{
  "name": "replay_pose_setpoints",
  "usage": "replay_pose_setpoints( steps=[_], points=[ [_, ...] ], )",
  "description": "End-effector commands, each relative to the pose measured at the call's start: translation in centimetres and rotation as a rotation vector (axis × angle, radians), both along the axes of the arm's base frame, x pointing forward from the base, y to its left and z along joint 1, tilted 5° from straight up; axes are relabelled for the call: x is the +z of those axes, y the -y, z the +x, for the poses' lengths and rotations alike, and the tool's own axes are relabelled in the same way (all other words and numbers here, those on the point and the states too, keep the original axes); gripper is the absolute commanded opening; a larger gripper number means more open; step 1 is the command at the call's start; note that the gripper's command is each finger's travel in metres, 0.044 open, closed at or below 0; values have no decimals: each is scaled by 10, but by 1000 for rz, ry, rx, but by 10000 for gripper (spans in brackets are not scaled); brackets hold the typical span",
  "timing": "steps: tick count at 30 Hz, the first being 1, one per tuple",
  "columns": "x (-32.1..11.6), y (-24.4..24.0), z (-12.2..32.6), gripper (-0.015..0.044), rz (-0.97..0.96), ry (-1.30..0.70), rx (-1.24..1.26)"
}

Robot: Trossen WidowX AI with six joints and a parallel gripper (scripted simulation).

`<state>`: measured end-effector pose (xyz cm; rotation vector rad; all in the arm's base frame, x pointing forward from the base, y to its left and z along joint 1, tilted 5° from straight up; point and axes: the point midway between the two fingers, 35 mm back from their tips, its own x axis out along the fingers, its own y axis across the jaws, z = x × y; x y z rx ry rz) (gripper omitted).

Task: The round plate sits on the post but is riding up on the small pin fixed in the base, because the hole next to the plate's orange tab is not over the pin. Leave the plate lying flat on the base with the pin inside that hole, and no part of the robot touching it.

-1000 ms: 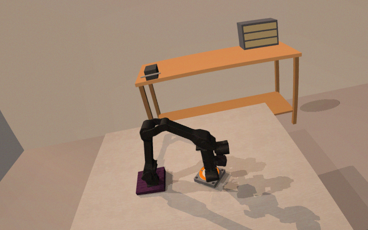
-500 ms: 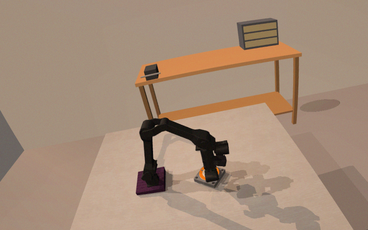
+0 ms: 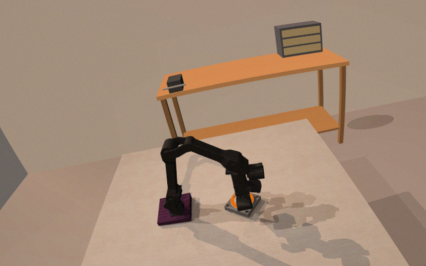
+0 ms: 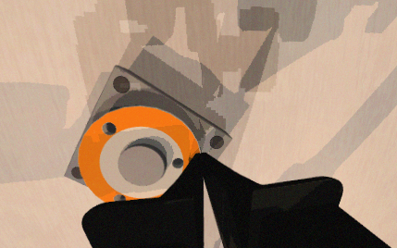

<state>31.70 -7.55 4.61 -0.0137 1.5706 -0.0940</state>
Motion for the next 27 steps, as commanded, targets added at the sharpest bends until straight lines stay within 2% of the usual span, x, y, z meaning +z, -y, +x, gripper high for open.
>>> replay_pose_setpoints(
  steps=[1,27],
  points=[
    [-4,0,-7,0,-1,-21,3],
    [-4,-3,-19,0,-1,-22,3]
  ],
)
